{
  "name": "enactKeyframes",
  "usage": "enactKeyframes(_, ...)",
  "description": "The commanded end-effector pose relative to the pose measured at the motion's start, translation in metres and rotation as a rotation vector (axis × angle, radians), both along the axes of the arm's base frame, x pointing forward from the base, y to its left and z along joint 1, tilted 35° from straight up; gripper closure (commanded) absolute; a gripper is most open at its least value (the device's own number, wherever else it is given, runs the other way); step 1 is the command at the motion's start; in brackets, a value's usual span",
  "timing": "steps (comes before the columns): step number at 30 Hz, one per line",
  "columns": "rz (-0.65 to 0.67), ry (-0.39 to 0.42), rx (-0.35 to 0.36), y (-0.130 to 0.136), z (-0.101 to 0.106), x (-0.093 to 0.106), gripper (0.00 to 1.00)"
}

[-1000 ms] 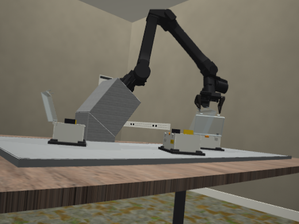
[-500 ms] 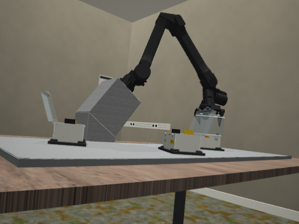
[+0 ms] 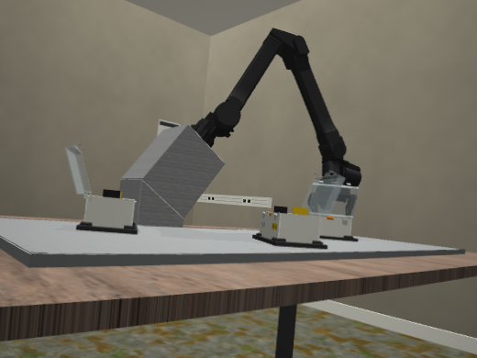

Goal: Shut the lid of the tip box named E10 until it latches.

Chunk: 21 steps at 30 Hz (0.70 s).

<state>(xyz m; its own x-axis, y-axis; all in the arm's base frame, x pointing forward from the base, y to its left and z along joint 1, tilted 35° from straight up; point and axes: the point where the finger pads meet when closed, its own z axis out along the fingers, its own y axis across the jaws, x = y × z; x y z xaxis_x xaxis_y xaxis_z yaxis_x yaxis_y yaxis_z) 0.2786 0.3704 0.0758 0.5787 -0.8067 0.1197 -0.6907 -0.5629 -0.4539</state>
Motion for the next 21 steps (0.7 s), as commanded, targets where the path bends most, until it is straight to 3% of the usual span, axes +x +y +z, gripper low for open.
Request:
enactKeyframes(1,-0.024,-0.028,0.053,0.007,0.018,0.01,0.0)
enactKeyframes(5,-0.018,-0.031,0.057,0.008,0.021,0.009,0.0)
enactKeyframes(6,-0.007,-0.014,0.025,0.005,0.009,0.005,0.0)
enactKeyframes(21,-0.007,-0.014,0.025,0.005,0.009,0.005,0.0)
